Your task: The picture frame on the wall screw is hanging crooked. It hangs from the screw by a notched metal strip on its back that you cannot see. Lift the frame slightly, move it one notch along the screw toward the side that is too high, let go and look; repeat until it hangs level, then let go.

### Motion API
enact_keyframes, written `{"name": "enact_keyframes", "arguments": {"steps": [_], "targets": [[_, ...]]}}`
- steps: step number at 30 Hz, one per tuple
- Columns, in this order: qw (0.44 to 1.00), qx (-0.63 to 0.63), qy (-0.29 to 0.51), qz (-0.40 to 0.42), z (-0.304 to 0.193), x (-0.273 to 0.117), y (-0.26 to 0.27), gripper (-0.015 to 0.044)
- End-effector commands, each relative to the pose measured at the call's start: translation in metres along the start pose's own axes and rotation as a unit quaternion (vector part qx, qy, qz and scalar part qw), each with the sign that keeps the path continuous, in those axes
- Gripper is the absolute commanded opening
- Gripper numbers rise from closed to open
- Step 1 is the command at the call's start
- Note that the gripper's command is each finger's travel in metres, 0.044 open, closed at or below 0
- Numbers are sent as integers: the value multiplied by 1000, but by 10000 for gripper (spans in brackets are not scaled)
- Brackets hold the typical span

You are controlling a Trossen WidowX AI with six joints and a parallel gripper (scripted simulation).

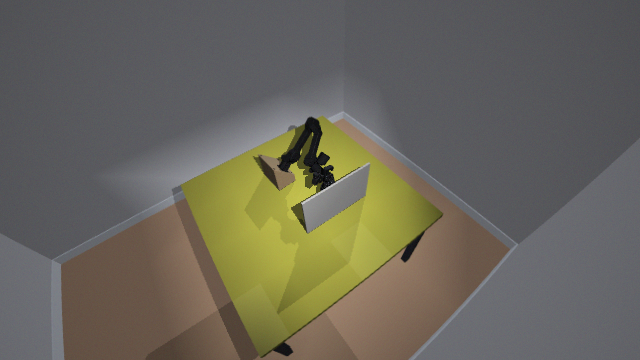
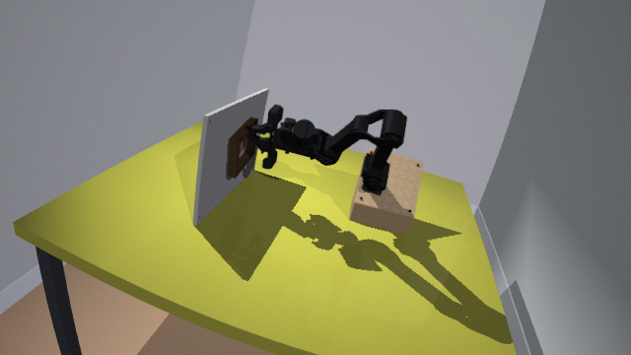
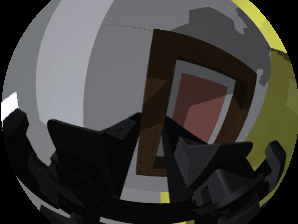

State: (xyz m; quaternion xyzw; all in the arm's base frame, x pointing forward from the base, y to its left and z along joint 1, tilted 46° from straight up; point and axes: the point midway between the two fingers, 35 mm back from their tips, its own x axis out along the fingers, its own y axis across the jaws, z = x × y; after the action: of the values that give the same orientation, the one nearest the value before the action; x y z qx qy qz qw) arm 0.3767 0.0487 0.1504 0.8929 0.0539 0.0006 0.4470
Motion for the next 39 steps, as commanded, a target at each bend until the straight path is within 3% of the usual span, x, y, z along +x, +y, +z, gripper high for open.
{"name": "enact_keyframes", "arguments": {"steps": [1,39], "targets": [[1000,-2,-3,8,2,0,3,0],[999,43,-1,2,2,0,-4,0]]}}
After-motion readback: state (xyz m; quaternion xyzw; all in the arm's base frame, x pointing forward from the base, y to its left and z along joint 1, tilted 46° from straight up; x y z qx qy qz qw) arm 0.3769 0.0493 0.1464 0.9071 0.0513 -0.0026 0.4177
